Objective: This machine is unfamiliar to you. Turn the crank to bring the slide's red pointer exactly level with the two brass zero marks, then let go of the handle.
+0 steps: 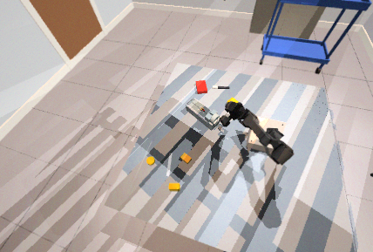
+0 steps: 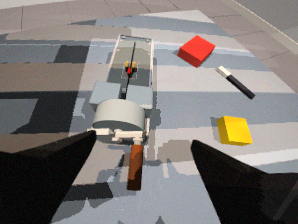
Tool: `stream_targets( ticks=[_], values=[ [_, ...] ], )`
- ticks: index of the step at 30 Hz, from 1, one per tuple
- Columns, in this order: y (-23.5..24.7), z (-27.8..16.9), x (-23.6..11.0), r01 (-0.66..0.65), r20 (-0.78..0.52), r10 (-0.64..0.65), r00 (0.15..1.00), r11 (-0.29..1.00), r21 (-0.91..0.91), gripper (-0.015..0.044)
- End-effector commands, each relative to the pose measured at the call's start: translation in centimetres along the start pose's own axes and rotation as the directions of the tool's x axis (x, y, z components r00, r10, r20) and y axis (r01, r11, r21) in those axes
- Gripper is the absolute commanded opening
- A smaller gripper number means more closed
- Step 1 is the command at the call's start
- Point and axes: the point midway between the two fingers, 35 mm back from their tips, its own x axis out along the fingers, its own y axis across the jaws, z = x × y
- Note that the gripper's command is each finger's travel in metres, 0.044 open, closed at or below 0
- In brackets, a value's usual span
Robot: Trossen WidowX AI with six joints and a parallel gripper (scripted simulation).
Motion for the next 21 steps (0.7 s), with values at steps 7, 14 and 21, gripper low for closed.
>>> stream_targets(
  ticks=[7,14,21],
  values=[
    [0.3,3.3,-3.5,-0.01,0.01,0.01,1.0,1.0,-0.006,0.044],
    [1.1,5.7,-2.0,-0.06,-0.032,0.059,0.998,0.998,-0.031,0.044],
    [1.7,8.2,-0.1,-0.117,-0.076,0.113,0.991,0.992,-0.055,0.044]
  ],
)
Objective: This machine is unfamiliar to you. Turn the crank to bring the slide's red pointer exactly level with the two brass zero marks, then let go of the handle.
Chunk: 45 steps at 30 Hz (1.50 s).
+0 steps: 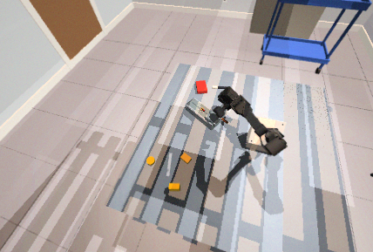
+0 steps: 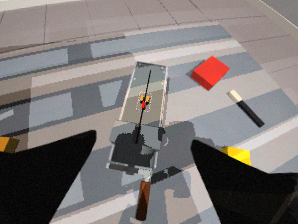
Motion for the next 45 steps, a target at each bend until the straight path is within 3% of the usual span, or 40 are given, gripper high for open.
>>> stream_targets(
  ticks=[1,15,25,45],
  values=[
    [0.0,1.0,1.1,-0.029,-0.028,0.029,0.999,1.0,-0.011,0.044],
    [-0.5,4.8,5.2,-0.137,-0.098,0.132,0.986,0.989,-0.049,0.044],
    [-0.7,0.7,9.9,-0.14,-0.098,0.134,0.986,0.989,-0.047,0.044],
    [-0.7,1.1,9.5,-0.139,-0.098,0.134,0.986,0.989,-0.048,0.044]
  ],
)
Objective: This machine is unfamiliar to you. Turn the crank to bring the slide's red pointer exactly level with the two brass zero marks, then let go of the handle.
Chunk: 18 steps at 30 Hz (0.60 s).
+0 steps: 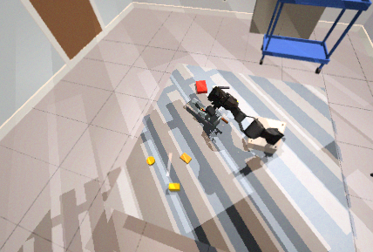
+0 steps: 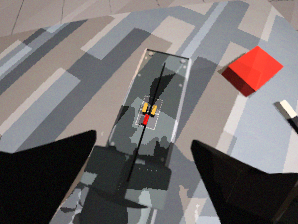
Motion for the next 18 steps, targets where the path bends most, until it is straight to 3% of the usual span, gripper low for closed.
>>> stream_targets(
  ticks=[1,8,18],
  values=[
    [0.0,0.7,-0.8,0.005,0.002,-0.005,1.0,1.0,0.0,0.044],
    [0.6,3.6,-4.8,0.002,0.001,-0.002,1.0,1.0,-0.005,0.044],
    [1.6,1.2,-7.1,0.065,0.038,-0.066,0.997,0.998,0.023,0.044]
  ],
)
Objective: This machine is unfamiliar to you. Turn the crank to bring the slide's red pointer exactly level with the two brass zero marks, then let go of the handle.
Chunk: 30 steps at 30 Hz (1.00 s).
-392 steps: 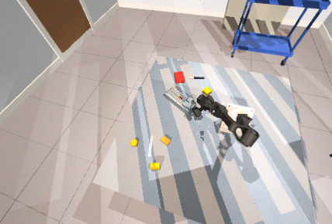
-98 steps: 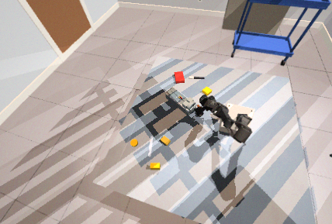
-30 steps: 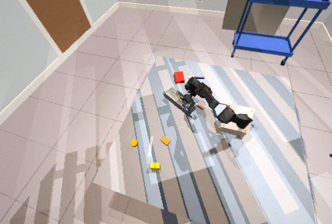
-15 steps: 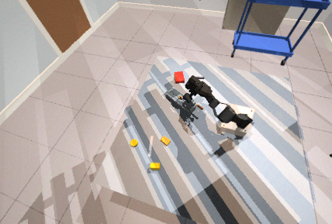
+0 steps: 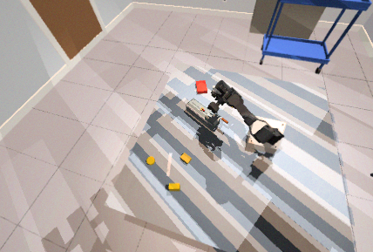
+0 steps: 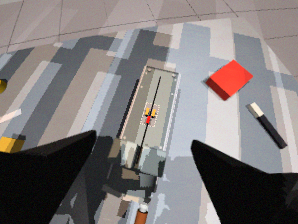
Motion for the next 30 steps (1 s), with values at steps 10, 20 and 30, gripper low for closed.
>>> stream_targets(
  ticks=[10,20,30],
  values=[
    [0.6,-4.4,-3.5,0.103,0.066,-0.107,0.992,0.993,0.054,0.044],
    [0.3,-8.3,-5.6,0.172,0.118,-0.184,0.976,0.98,0.099,0.044],
    [-0.1,-10.4,-2.5,0.175,0.117,-0.186,0.975,0.98,0.099,0.044]
  ],
)
